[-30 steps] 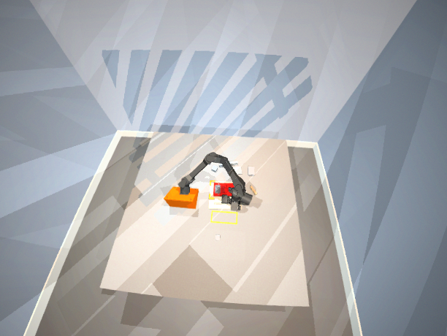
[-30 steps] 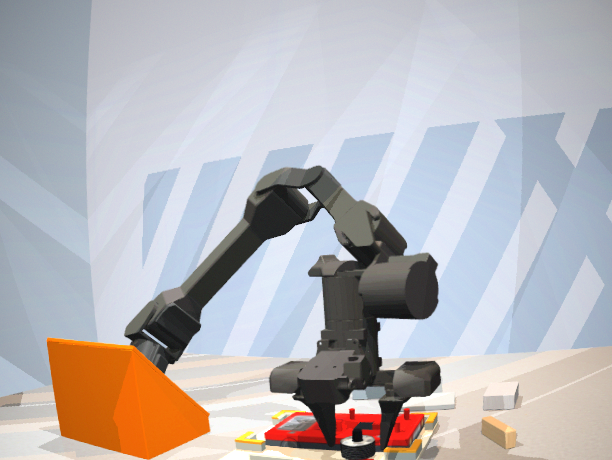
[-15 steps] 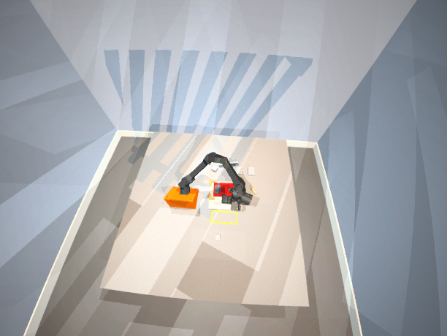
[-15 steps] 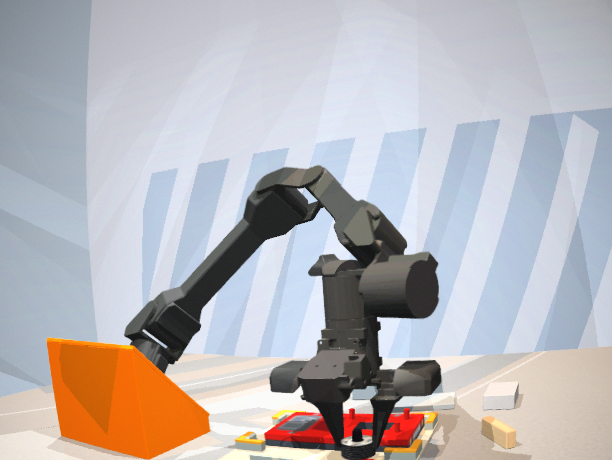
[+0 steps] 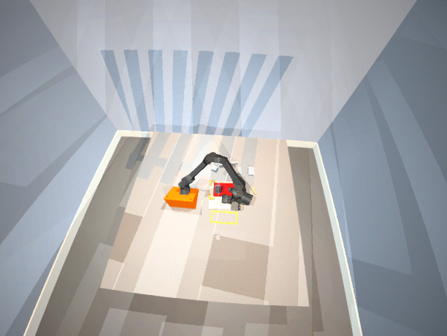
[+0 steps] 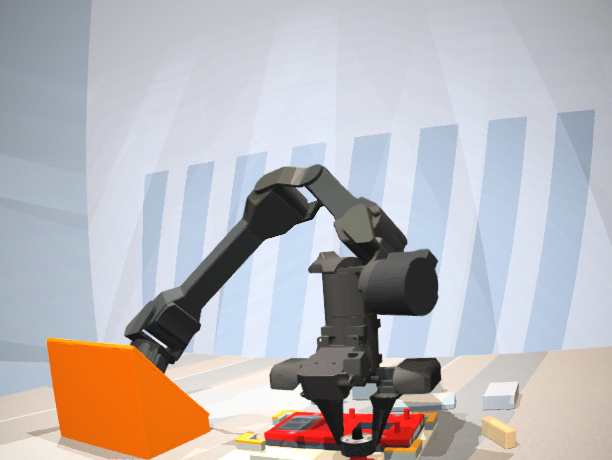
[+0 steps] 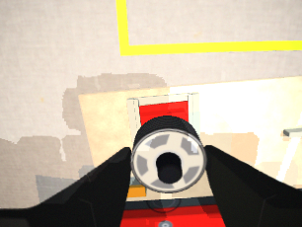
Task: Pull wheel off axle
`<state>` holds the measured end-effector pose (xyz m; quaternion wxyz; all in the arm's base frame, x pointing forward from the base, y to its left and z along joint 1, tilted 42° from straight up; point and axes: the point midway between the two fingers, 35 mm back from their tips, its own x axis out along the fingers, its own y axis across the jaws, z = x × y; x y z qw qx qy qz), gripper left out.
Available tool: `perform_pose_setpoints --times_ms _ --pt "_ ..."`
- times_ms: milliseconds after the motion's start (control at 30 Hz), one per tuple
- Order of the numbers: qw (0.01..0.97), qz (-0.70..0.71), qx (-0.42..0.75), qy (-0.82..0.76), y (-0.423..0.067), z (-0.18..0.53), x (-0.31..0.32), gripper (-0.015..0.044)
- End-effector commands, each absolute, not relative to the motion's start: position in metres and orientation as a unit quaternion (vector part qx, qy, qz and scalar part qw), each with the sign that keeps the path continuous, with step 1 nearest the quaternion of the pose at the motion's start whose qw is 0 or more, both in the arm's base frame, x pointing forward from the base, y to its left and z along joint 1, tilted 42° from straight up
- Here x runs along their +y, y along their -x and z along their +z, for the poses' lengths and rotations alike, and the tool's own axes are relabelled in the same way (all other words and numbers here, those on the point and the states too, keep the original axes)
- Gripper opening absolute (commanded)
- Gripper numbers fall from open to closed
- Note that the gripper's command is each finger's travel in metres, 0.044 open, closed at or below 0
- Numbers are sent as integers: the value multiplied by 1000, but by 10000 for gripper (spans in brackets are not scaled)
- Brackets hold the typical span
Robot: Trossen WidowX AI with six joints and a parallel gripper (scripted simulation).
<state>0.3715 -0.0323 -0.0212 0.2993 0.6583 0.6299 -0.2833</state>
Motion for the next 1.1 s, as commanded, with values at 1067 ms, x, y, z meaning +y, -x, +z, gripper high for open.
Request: perform_pose_setpoints --times_ms 1067 --pt "301 -282 630 -658 -371 -12 -41 0"
